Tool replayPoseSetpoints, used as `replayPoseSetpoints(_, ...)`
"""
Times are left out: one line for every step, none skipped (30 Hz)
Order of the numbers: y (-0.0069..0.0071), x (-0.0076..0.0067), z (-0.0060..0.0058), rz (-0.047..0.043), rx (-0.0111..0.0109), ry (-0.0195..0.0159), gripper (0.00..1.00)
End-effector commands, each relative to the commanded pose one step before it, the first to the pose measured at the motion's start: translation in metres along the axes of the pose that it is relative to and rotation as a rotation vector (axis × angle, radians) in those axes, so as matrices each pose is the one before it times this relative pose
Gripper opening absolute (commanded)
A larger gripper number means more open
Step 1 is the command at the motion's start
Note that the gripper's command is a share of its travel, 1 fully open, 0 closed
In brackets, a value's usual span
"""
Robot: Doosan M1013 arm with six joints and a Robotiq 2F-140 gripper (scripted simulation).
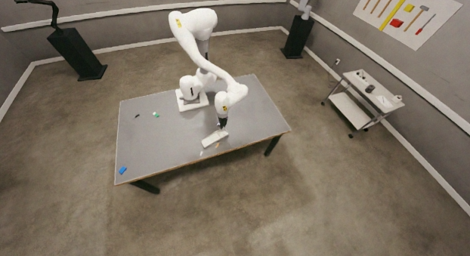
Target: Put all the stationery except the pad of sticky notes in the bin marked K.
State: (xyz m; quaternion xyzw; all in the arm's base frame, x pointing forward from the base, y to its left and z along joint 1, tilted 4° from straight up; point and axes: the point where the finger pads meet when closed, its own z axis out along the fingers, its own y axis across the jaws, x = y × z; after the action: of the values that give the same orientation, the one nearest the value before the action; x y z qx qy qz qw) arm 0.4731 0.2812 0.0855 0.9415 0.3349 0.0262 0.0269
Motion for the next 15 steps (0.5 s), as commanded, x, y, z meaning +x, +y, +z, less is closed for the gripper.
replayPoseSetpoints(0.00000, -0.00003, -0.00306, -0.00006, 0.00010, -0.00007, 0.15)
replayPoseSetpoints(0.00000, 0.00000, -0.00833, 0.00000, 0.00000, 0.00000, 0.15)
replayPoseSetpoints(0.00000, 0.00000, -0.00833, 0.00000, 0.00000, 0.00000, 0.15)
replayPoseSetpoints(0.00000, 0.00000, -0.00833, 0.00000, 0.00000, 0.00000, 0.15)
replayPoseSetpoints(0.00000, 0.00000, -0.00833, 0.00000, 0.00000, 0.00000, 0.15)
replayPoseSetpoints(0.00000, 0.00000, -0.00833, 0.00000, 0.00000, 0.00000, 0.15)
replayPoseSetpoints(0.00000, 0.00000, -0.00833, 0.00000, 0.00000, 0.00000, 0.15)
replayPoseSetpoints(0.00000, 0.00000, -0.00833, 0.00000, 0.00000, 0.00000, 0.15)
replayPoseSetpoints(0.00000, 0.00000, 0.00000, 0.00000, 0.00000, 0.00000, 0.15)
replayPoseSetpoints(0.00000, 0.00000, 0.00000, 0.00000, 0.00000, 0.00000, 0.15)
replayPoseSetpoints(0.00000, 0.00000, -0.00833, 0.00000, 0.00000, 0.00000, 0.15)
replayPoseSetpoints(0.00000, 0.00000, -0.00833, 0.00000, 0.00000, 0.00000, 0.15)
replayPoseSetpoints(0.00000, 0.00000, -0.00833, 0.00000, 0.00000, 0.00000, 0.15)
replayPoseSetpoints(0.00000, 0.00000, -0.00833, 0.00000, 0.00000, 0.00000, 0.15)
replayPoseSetpoints(0.00000, 0.00000, -0.00833, 0.00000, 0.00000, 0.00000, 0.15)
